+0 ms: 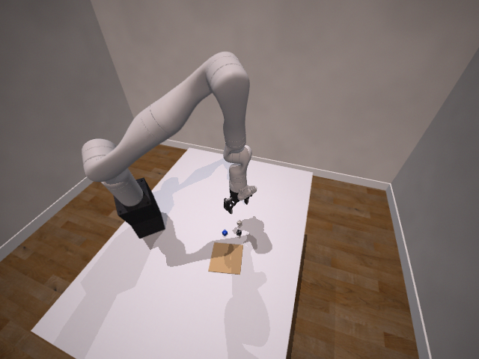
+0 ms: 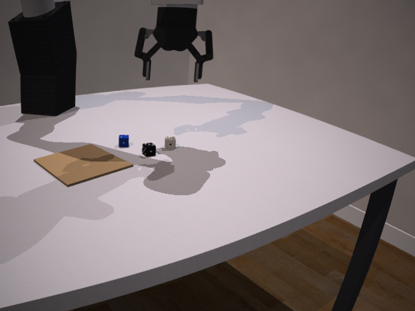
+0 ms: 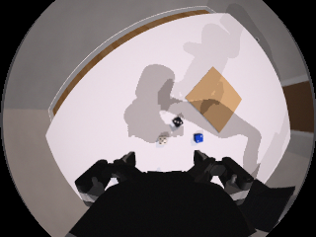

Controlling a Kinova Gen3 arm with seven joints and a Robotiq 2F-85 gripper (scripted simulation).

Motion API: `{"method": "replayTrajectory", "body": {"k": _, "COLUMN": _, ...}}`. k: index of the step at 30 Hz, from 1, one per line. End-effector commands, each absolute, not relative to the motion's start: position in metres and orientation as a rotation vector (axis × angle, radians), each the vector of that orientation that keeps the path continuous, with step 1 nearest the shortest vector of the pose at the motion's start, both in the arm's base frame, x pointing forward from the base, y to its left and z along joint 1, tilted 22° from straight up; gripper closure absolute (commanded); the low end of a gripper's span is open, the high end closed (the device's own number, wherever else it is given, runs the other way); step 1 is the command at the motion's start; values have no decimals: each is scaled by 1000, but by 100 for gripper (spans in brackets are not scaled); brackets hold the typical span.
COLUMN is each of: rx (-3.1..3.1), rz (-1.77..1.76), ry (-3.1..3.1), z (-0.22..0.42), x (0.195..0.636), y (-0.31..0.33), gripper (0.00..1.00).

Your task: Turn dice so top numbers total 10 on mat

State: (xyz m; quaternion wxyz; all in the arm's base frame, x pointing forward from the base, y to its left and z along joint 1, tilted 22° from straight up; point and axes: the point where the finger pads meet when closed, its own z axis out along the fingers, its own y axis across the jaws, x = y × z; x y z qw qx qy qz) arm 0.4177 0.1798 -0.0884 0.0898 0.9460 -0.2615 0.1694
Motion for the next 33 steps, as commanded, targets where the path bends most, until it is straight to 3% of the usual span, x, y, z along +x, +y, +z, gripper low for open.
{"method": "replayTrajectory", "body": {"k": 1, "rx": 2809, "rz": 510, "ry": -809, "z": -87, "x": 420, "y": 182, "gripper": 0}}
{"method": "replayTrajectory", "body": {"k": 14, "rx": 2656, "rz": 531, "ry": -1334, "z": -100, "x": 416, "y": 178, "gripper": 0}}
{"method": "replayTrajectory", "body": {"k": 33, "rx": 1941, "rz": 596, "ry": -2458, "z": -123, "x": 426, "y": 174, "gripper": 0}}
